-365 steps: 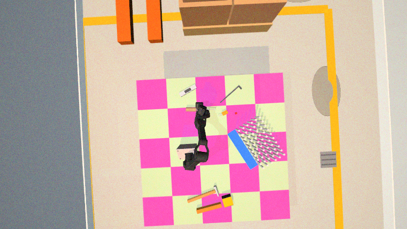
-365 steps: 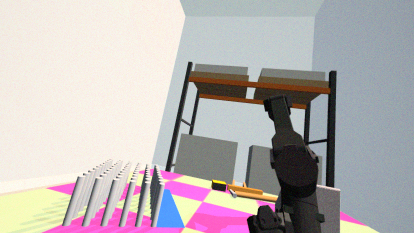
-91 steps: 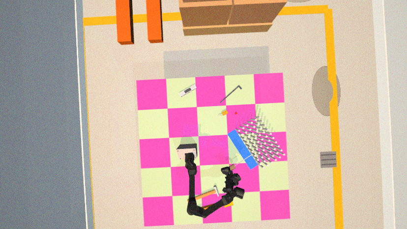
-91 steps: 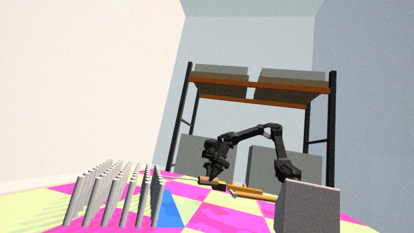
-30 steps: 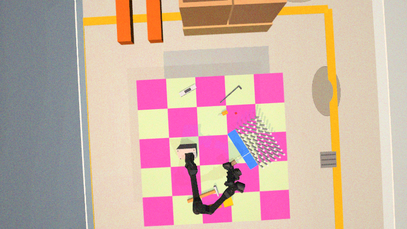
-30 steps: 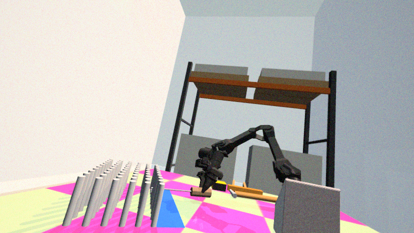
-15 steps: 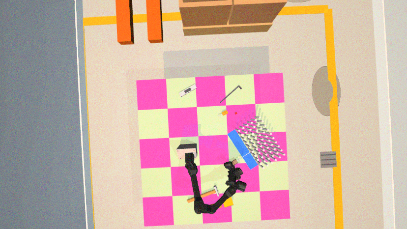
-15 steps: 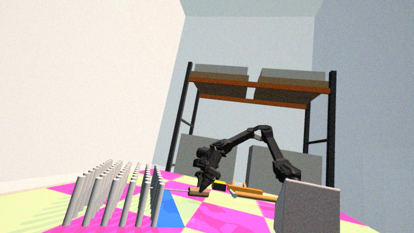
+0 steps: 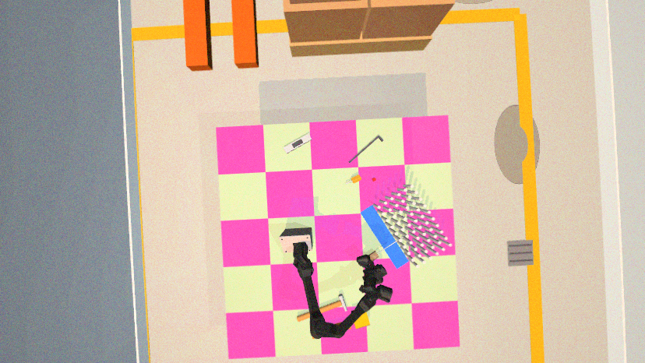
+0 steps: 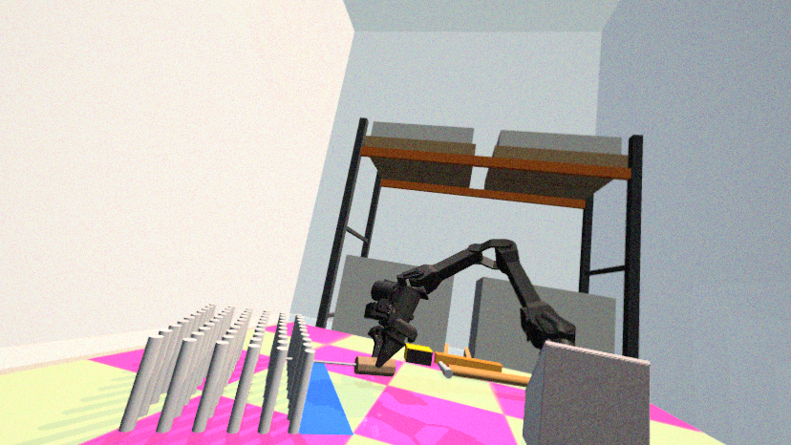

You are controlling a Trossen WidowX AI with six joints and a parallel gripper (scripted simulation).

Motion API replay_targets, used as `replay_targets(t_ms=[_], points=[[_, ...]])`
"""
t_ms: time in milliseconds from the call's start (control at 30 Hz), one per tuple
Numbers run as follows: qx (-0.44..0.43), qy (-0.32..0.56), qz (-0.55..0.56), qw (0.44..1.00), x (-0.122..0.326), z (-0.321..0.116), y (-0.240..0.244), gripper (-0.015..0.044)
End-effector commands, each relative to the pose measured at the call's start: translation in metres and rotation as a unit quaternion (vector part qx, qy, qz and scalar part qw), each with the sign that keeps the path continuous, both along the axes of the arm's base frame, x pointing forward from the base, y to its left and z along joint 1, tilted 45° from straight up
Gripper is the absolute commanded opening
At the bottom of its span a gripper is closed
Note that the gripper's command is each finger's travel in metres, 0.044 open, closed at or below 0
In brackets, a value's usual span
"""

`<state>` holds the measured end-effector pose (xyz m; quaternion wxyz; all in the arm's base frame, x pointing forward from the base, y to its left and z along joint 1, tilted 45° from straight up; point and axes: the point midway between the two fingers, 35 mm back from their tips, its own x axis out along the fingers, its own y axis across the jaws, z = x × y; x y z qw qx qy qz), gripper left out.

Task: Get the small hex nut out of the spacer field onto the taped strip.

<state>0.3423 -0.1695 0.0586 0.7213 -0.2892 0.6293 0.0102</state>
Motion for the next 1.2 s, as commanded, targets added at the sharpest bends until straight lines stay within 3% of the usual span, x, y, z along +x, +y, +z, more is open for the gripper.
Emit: replay_targets(t_ms=[0, 1167], points=[[0.000, -0.002, -0.001, 1.000, 0.004, 0.000, 0.000, 0.0000], [0.000, -0.003, -0.001, 1.000, 0.027, -0.009, 0.007, 0.0000]])
